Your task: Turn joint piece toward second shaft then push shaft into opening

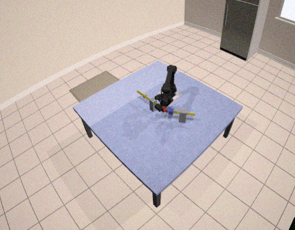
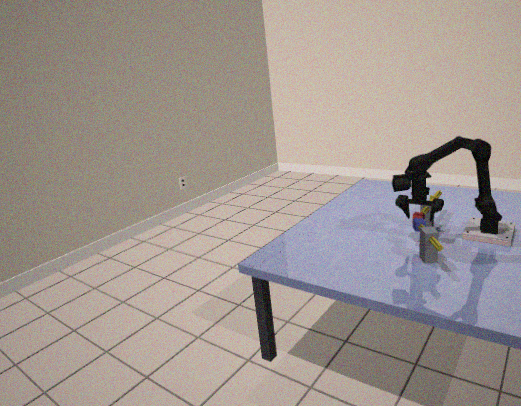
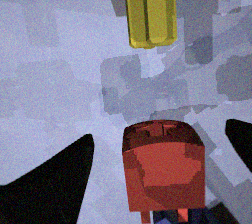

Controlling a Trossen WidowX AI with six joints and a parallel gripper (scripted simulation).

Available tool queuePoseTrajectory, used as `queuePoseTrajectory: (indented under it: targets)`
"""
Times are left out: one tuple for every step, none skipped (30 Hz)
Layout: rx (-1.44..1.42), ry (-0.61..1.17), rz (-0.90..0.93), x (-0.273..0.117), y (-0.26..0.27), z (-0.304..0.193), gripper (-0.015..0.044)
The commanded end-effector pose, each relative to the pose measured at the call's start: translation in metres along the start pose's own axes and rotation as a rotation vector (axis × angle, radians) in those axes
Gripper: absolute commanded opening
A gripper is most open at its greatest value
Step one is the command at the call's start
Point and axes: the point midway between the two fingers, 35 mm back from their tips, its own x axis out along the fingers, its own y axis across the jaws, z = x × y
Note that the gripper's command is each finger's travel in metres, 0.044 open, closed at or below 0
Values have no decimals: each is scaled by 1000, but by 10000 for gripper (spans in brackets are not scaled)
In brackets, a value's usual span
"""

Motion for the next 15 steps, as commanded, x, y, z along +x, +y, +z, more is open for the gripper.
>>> queuePoseTrajectory:
  targets:
    - [7,-22,3,-2,1,1,440]
    - [7,-22,3,-2,1,1,440]
    - [1,-21,3,-2,1,1,440]
    - [-15,-18,4,-4,2,1,440]
    - [-43,-14,5,-7,2,2,440]
    - [-76,-8,6,-10,3,2,440]
    - [-110,-3,8,-13,3,3,440]
    - [-143,2,10,-17,4,3,440]
    - [-177,7,11,-20,4,4,440]
    - [-210,12,14,-24,5,4,440]
    - [-244,17,16,-27,5,5,440]
    - [-277,22,19,-30,6,5,440]
    - [-311,27,21,-34,6,6,440]
    - [-344,31,24,-37,6,7,440]
    - [-378,36,27,-40,7,7,440]
